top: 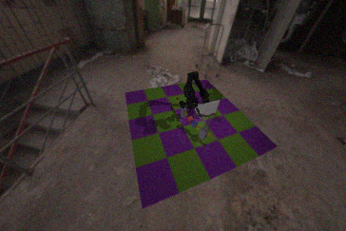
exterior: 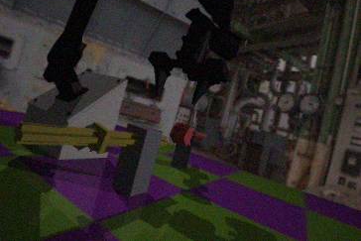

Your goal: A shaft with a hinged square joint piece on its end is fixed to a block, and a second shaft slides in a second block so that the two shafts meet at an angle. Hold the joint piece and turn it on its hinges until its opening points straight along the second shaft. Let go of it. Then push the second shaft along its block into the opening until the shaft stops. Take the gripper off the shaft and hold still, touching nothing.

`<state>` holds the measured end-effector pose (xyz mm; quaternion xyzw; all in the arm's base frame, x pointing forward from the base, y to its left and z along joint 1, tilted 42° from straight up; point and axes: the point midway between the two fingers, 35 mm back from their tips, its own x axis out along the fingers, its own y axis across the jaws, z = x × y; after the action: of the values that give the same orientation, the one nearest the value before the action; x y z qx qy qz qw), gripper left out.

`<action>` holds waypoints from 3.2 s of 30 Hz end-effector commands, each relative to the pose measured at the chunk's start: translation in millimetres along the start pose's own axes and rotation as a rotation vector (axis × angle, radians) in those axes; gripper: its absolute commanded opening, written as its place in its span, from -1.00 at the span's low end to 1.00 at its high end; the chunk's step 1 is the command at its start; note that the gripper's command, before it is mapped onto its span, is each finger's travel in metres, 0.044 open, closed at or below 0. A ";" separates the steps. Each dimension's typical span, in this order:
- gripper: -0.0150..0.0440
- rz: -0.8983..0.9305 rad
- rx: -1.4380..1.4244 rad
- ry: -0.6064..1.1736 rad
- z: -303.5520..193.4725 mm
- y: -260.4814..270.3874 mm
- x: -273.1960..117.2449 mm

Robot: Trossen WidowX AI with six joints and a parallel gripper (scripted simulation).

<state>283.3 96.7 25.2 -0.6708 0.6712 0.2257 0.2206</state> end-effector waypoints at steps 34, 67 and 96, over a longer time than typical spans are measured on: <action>1.00 -0.002 -0.007 0.004 82.5 0.6 63.1; 0.12 -0.002 -0.007 0.006 83.6 -0.2 92.4; 0.12 -0.002 -0.007 0.006 83.6 -0.2 92.4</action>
<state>282.7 73.6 -96.8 -0.6713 0.6711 0.2263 0.2186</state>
